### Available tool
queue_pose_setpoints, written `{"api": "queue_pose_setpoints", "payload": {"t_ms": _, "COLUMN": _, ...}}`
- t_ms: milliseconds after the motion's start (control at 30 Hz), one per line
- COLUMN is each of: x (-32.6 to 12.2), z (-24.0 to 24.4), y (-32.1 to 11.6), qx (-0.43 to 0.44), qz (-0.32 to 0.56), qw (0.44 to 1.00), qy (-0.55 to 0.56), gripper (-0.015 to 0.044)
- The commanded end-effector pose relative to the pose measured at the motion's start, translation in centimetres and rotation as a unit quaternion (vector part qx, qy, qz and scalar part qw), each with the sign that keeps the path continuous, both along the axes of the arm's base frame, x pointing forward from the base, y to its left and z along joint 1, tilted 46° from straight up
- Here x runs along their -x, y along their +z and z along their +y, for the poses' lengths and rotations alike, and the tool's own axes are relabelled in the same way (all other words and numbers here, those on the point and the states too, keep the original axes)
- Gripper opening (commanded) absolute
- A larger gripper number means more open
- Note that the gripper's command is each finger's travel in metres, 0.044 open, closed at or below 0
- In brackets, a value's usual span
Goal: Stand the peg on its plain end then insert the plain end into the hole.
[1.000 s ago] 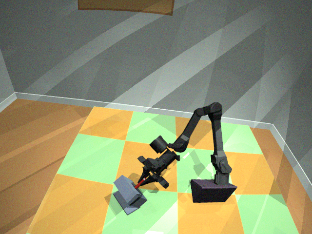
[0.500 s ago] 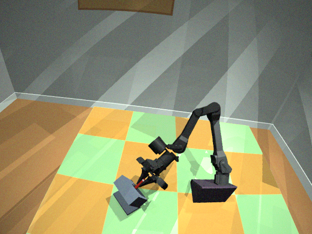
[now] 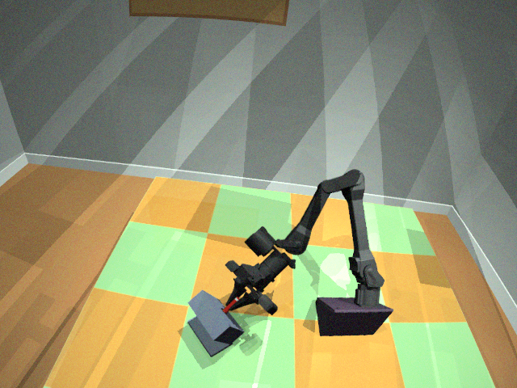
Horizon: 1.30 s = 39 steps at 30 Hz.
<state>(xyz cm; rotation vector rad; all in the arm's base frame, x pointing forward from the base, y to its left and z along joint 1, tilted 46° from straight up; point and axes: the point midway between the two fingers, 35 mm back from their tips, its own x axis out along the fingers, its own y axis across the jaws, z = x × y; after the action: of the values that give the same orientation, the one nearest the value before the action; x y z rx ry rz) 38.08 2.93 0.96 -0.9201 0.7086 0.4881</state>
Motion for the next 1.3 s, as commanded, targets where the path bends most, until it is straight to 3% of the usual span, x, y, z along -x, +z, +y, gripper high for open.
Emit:
{"api": "queue_pose_setpoints", "payload": {"t_ms": 0, "x": 0.0, "z": 0.0, "y": 0.0, "qx": 0.000, "qz": 0.000, "qw": 1.000, "qy": 0.000, "gripper": 0.0000}}
{"api": "queue_pose_setpoints", "payload": {"t_ms": 567, "x": 0.2, "z": 0.0, "y": 0.2, "qx": 0.000, "qz": 0.000, "qw": 1.000, "qy": 0.000, "gripper": 0.0440}}
{"api": "queue_pose_setpoints", "payload": {"t_ms": 1267, "x": 1.3, "z": -0.2, "y": 2.0, "qx": -0.001, "qz": -0.002, "qw": 1.000, "qy": 0.000, "gripper": 0.0440}}
